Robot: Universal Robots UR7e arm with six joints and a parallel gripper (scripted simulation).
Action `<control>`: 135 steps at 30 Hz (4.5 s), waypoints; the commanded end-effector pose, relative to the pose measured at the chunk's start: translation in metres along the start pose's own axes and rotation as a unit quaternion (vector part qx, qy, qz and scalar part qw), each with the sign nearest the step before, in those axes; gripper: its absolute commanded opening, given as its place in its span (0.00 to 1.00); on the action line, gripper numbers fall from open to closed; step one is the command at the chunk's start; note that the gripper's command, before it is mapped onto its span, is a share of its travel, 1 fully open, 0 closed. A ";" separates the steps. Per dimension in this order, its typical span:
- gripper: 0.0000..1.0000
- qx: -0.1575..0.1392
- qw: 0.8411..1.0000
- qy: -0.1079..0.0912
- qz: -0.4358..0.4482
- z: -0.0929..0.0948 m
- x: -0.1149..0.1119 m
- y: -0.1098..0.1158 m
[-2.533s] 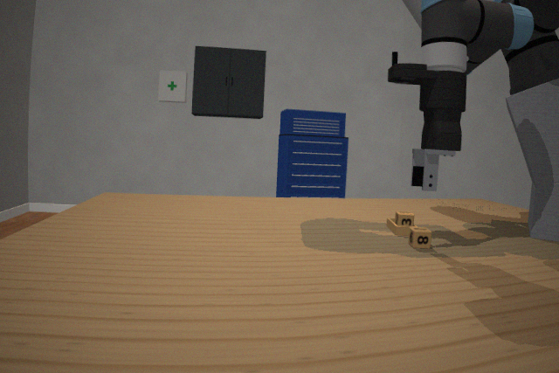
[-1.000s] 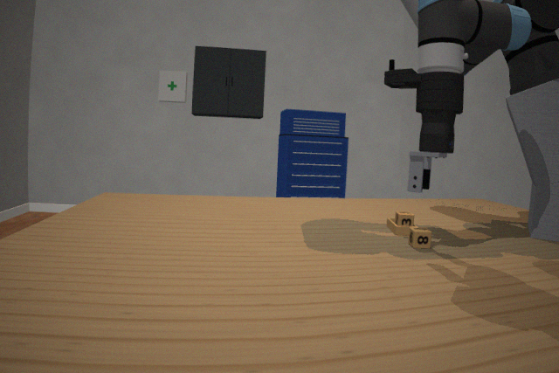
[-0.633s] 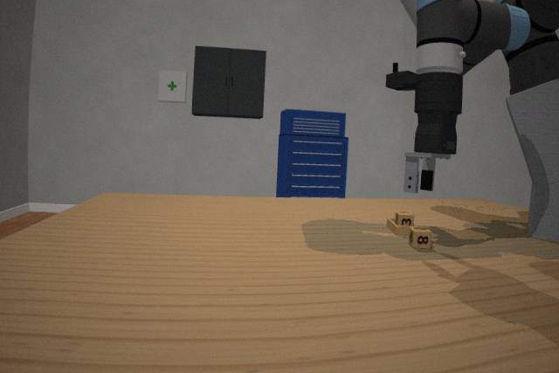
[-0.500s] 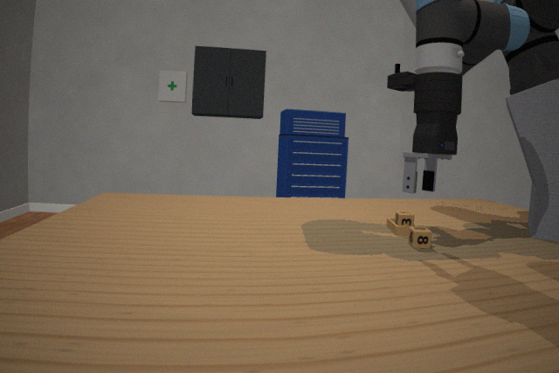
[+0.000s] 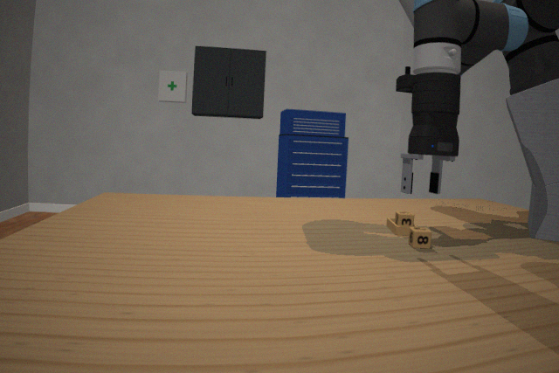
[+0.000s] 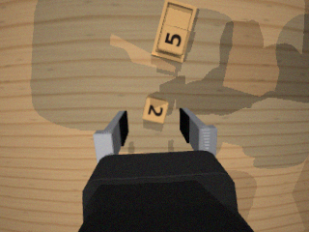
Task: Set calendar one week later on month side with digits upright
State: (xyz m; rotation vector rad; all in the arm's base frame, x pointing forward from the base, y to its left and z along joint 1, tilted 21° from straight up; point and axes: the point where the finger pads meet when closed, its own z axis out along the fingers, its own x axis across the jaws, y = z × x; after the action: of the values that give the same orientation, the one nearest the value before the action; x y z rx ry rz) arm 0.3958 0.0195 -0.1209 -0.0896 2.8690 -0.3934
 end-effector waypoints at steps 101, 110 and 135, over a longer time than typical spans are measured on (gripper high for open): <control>0.87 0.000 0.989 -0.001 0.145 0.045 0.001 0.004; 0.87 0.000 0.989 -0.001 0.145 0.052 0.001 0.004; 0.87 0.000 0.989 0.000 0.145 0.053 0.001 0.004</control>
State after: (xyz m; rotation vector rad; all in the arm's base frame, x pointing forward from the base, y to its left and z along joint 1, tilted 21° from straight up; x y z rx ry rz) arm 0.4063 0.0103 -0.1724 0.3210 2.8245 -0.3359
